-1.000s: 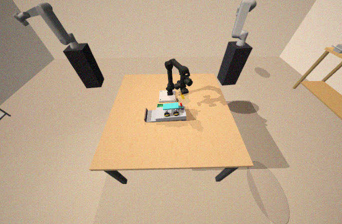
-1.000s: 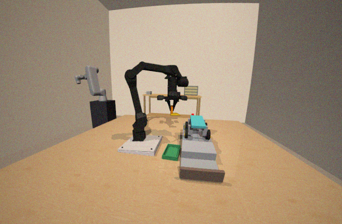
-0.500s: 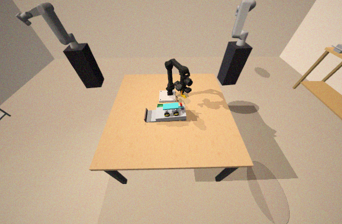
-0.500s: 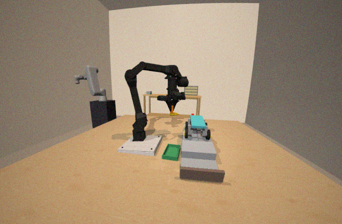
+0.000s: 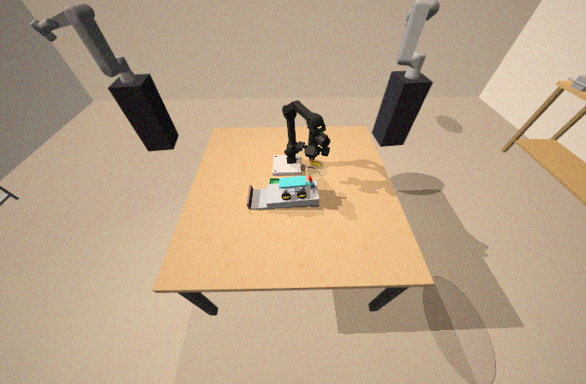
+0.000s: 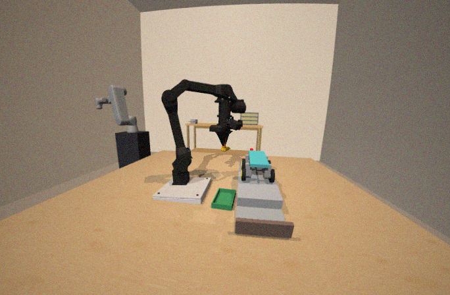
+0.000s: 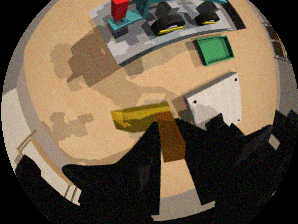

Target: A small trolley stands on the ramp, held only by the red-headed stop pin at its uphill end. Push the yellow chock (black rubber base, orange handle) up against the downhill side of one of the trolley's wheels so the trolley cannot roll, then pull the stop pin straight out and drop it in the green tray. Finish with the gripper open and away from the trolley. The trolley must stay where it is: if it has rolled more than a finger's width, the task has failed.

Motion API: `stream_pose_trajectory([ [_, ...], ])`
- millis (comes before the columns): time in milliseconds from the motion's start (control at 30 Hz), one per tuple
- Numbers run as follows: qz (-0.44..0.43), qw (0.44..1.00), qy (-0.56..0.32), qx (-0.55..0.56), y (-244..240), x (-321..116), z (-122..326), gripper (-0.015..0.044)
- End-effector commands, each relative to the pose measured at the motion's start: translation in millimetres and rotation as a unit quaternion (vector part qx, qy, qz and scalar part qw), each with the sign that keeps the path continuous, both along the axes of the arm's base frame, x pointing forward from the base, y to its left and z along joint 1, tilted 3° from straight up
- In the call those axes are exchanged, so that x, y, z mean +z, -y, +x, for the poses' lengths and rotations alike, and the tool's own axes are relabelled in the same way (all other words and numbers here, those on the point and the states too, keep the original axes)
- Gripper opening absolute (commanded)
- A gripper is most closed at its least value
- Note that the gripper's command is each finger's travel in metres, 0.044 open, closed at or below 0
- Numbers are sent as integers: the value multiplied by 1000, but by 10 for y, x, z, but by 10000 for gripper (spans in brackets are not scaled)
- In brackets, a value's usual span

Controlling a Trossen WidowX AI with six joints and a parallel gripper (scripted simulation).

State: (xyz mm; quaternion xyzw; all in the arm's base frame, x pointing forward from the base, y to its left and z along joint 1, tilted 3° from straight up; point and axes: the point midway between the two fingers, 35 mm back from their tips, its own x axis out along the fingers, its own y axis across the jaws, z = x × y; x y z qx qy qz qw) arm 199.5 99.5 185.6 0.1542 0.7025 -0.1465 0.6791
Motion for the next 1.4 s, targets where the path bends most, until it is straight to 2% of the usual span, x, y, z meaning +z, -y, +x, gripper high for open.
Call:
stream_pose_trajectory([
  [0, 3, 998, -1, 70, -4, -1, -4, 0],
  [233, 6, 987, 1, 161, -4, -1, -4, 0],
  [500, 6, 987, 1, 161, 42, -5, 6, 0],
  [1367, 2, 987, 1, 161, 902, -86, 174, 0],
])
